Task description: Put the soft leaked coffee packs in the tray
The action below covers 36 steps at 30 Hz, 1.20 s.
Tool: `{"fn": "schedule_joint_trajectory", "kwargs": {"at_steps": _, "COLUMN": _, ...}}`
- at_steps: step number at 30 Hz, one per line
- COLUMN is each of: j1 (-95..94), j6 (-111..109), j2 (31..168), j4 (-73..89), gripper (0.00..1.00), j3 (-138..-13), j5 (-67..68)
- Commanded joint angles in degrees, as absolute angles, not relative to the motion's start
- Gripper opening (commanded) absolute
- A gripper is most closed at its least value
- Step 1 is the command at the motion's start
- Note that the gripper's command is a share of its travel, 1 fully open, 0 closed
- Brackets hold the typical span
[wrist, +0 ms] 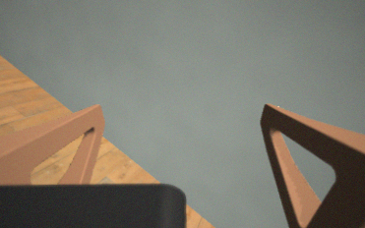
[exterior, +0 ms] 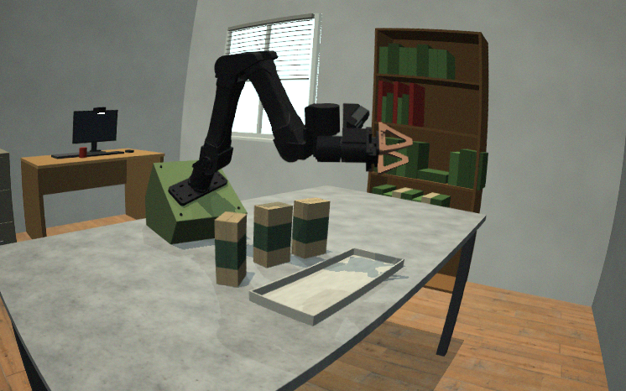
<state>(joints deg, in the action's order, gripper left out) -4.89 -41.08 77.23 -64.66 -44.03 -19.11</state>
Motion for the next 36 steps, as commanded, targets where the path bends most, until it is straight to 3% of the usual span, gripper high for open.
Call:
{"fn": "schedule_joint_trajectory", "kwargs": {"at_steps": 1, "j1": -5.15, "j6": -40.88, "j2": 76.50, "j4": -64.77, "gripper": 1.00, "j3": -44.61, "j5": -19.30}}
{"fn": "schedule_joint_trajectory", "kwargs": {"at_steps": 22, "j1": -4.60, "j6": -40.06, "j2": 75.55, "j4": -63.30, "gripper": 1.00, "j3": -45.62, "j5": -18.48}}
{"fn": "schedule_joint_trajectory", "kwargs": {"at_steps": 36, "j1": -3.29, "j6": -27.70, "j2": 70.60, "j4": -45.70, "gripper": 1.00, "j3": -49.74, "j5": -12.68}}
